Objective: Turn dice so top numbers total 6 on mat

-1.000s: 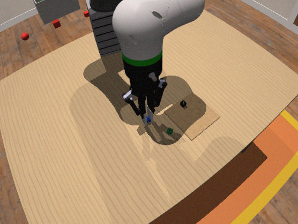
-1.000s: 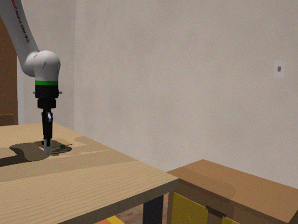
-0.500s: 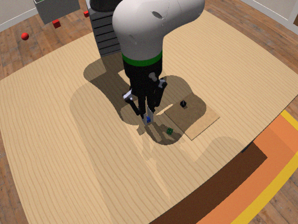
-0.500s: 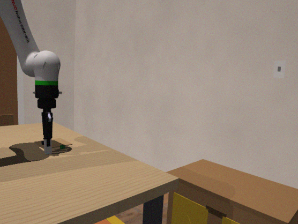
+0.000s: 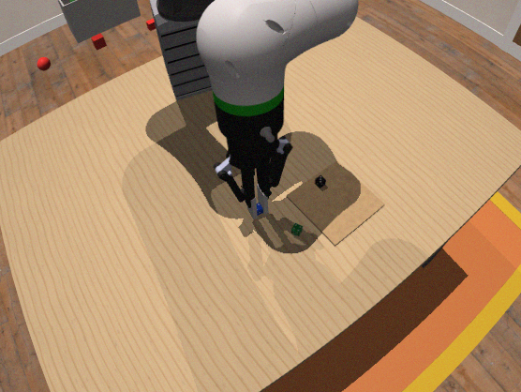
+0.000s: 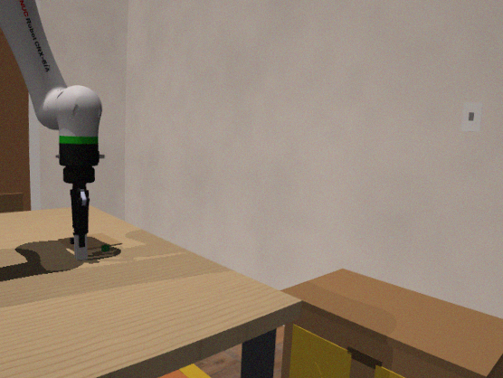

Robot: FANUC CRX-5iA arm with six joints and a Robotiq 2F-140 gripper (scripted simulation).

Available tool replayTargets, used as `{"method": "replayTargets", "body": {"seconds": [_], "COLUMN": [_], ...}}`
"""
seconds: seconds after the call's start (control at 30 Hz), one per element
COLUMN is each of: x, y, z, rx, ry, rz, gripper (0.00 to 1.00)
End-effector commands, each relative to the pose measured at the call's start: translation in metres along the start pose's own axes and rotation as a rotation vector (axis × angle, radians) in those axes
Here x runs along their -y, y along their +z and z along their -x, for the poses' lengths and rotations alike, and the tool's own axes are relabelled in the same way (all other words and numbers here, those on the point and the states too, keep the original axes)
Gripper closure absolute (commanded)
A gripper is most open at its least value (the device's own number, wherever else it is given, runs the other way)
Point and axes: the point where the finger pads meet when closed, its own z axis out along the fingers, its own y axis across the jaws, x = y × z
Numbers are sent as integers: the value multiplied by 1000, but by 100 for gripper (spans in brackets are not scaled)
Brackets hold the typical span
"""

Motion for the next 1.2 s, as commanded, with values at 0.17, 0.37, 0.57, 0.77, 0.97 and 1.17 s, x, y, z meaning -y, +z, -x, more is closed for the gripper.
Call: {"method": "replayTargets", "body": {"seconds": [0.17, 0.37, 0.57, 0.77, 0.97, 1.17], "x": [0, 0, 0, 0, 0, -28], "y": [-14, -40, -84, -100, -100, -101], "z": [0, 0, 0, 0, 0, 14], "rx": [0, 0, 0, 0, 0, -1], "ry": [0, 0, 0, 0, 0, -40], "rz": [0, 0, 0, 0, 0, 0], "gripper": [93, 93, 93, 93, 93, 93]}}
